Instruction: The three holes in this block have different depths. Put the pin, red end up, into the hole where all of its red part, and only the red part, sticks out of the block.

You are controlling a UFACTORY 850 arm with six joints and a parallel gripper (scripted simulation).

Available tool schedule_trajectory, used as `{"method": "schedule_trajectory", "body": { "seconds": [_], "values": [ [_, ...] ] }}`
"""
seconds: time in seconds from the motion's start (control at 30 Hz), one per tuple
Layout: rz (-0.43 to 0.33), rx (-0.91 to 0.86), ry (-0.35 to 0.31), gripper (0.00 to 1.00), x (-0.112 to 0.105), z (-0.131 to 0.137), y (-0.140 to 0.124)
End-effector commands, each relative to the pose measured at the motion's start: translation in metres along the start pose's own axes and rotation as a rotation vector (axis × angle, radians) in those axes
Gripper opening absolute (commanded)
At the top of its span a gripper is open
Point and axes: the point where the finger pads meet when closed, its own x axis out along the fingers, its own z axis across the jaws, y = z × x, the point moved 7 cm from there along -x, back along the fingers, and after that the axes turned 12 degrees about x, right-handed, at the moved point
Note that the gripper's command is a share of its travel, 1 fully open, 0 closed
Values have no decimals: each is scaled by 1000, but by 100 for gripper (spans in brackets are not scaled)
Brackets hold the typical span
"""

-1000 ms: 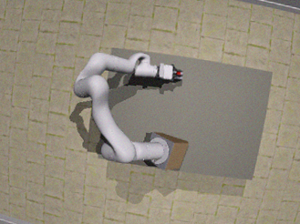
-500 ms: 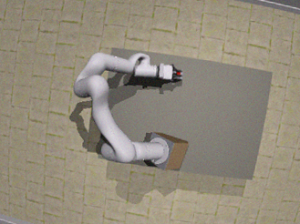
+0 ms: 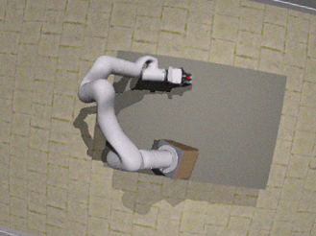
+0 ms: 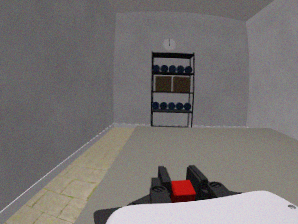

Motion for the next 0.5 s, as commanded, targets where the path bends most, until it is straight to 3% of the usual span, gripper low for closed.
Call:
{"method": "schedule_trajectory", "body": {
  "seconds": [0.0,0.47],
  "values": [
    [1,1,1,0,0,-1,0],
    [1,1,1,0,1,1,-3]
  ]
}}
